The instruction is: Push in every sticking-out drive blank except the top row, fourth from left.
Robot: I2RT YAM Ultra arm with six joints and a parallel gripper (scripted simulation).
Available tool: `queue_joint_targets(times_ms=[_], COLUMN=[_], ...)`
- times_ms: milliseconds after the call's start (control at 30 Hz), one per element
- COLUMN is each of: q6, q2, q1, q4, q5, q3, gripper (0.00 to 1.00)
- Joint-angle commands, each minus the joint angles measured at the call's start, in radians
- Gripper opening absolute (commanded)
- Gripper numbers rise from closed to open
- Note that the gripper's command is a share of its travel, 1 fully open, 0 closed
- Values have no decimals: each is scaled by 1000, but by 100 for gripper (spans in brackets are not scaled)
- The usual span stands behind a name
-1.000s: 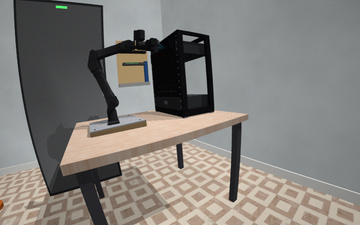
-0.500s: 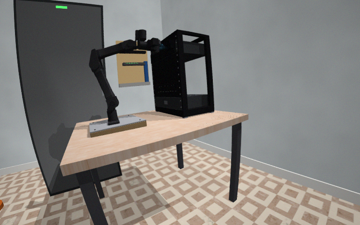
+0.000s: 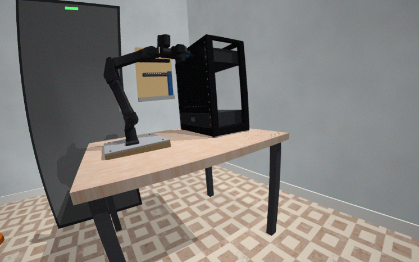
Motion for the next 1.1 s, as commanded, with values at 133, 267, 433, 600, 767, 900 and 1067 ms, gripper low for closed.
queue_joint_targets(times_ms=[133, 267, 433, 600, 767, 900, 1067], q6=[0, -1, -1, -1, -1, -1, -1], q2=[73, 76, 77, 77, 77, 77, 84], q1=[20, 20, 20, 20, 20, 20, 17], q4=[76, 74, 74, 74, 74, 74, 72], q5=[27, 27, 27, 27, 27, 27, 26], q3=[68, 73, 74, 74, 74, 74, 83], gripper=[0, 0, 0, 0, 0, 0, 0])
